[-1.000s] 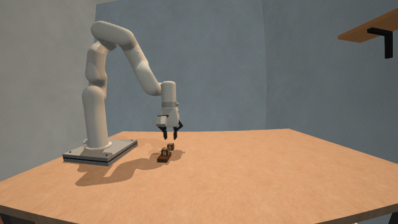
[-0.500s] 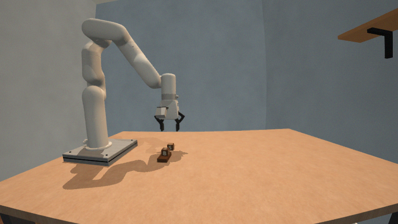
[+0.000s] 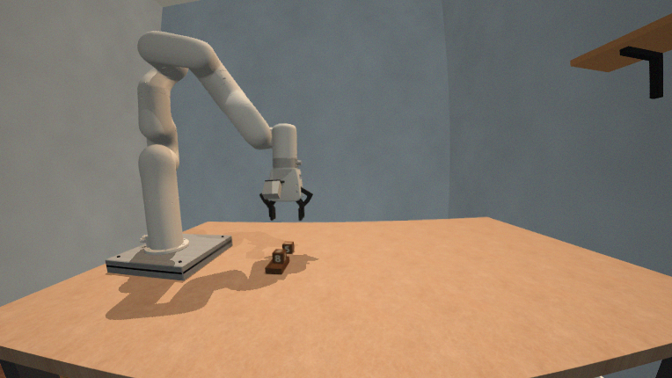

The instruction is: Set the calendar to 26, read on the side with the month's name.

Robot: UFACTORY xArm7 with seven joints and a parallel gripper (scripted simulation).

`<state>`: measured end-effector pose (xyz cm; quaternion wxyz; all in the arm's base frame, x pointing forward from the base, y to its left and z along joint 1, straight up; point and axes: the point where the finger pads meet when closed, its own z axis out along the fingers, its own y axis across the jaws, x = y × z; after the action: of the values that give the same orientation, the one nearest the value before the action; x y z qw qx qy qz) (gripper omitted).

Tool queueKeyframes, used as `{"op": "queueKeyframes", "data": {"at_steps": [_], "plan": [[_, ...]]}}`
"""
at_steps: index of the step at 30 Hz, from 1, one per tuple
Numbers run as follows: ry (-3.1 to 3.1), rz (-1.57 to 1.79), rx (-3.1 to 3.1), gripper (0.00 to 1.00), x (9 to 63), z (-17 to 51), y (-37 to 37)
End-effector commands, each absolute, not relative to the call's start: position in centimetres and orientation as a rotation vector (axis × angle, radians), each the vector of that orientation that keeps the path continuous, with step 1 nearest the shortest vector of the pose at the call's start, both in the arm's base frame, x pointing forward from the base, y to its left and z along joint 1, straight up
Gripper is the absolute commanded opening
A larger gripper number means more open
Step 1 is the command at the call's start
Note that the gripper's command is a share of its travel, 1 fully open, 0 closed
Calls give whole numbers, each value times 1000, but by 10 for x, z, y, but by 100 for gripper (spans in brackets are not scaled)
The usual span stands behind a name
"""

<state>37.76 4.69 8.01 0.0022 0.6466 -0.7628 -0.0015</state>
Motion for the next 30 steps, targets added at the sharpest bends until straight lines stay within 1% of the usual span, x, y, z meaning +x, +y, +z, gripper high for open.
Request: {"op": "queueKeyframes", "data": {"at_steps": [1, 7, 15, 18, 20, 23, 30], "plan": [[-2396, -2, 2031, 100, 379, 81, 47], [-2447, -2, 1969, 100, 379, 81, 44], [-2717, -1, 1576, 100, 378, 81, 25], [-2737, -1, 1540, 100, 377, 81, 24], [-2827, -1, 1367, 100, 377, 81, 16], [-2858, -1, 1301, 100, 376, 81, 13], [-3005, -1, 913, 100, 374, 81, -2]]}}
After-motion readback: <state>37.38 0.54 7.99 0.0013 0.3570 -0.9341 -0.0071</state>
